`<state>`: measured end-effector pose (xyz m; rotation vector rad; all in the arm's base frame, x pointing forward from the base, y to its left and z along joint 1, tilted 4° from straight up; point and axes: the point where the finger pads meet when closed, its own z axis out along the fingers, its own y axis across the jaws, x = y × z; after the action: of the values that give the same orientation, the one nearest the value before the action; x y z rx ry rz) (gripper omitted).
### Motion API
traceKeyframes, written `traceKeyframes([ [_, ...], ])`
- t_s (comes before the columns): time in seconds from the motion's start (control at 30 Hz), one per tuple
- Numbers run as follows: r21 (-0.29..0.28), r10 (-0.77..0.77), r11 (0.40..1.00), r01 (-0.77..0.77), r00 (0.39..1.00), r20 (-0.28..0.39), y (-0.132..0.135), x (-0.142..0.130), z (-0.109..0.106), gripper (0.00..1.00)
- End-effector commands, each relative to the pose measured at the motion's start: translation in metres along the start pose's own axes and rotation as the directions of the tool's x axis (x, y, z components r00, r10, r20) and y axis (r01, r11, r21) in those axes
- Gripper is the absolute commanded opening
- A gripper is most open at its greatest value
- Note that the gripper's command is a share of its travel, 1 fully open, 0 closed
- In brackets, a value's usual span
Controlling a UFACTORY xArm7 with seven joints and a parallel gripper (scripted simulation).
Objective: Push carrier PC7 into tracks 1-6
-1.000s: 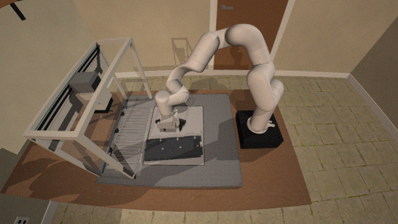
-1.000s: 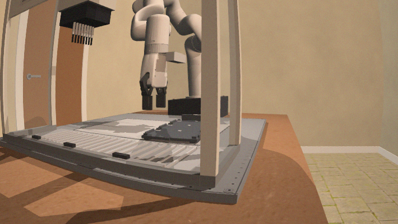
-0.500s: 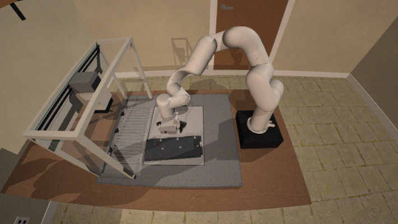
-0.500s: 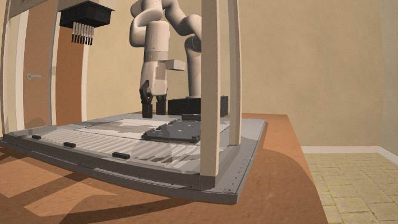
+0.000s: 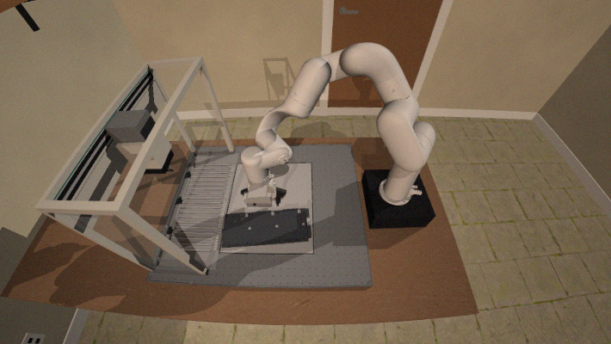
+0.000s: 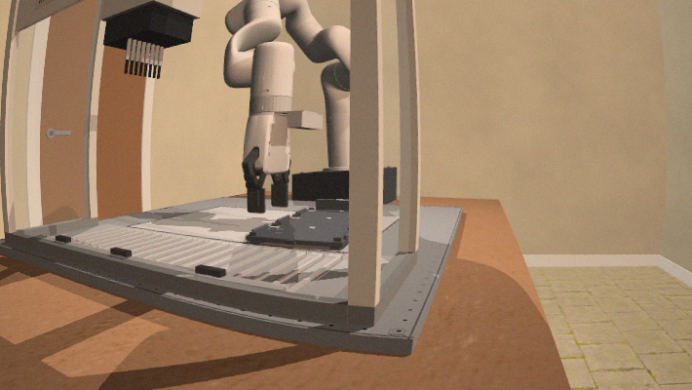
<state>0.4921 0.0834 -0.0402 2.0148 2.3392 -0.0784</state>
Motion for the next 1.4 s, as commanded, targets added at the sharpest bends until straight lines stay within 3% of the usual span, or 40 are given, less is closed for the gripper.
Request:
traceKeyframes([
  [0.0,-0.004,0.000,1.000,0.000,1.000,0.000,0.002,0.000,-0.001,1.00],
  [1.37,-0.004,0.000,1.000,0.000,1.000,0.000,0.002,0.000,0.019,1.00],
])
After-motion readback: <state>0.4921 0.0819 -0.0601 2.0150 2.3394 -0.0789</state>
